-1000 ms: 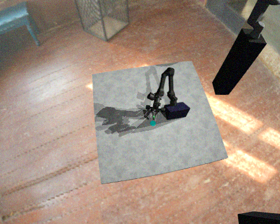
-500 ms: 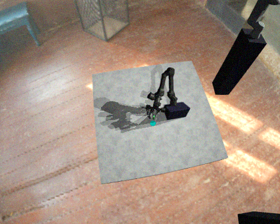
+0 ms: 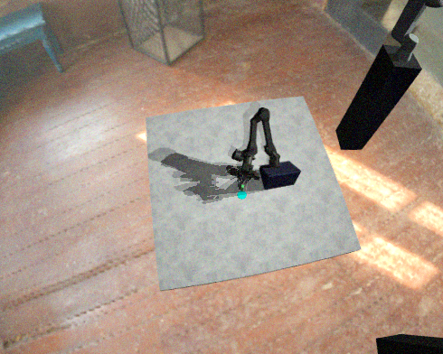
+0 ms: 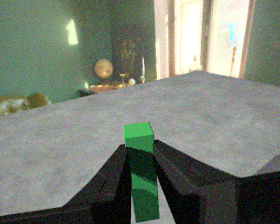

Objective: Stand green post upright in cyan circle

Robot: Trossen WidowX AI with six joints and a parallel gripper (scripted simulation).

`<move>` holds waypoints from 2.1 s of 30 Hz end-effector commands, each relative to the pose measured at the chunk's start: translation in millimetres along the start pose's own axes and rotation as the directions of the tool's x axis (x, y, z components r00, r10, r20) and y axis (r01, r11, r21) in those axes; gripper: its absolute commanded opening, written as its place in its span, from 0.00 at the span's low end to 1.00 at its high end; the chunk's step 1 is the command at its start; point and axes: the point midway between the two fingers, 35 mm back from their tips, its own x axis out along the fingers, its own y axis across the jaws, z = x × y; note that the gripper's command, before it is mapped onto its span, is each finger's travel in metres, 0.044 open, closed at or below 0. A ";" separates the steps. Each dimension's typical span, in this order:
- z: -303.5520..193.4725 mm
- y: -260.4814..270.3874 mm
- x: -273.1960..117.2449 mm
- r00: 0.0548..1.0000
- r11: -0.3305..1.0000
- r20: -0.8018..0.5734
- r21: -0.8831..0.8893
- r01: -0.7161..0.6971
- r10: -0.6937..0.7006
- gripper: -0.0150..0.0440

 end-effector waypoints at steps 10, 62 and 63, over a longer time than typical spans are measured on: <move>-38.7 2.7 3.4 1.000 1.000 0.003 0.002 -0.003 0.003 0.29; -36.5 0.5 3.9 1.000 1.000 -0.005 0.002 -0.006 0.006 0.93; -31.7 0.3 3.5 1.000 1.000 -0.004 0.002 -0.005 0.005 0.93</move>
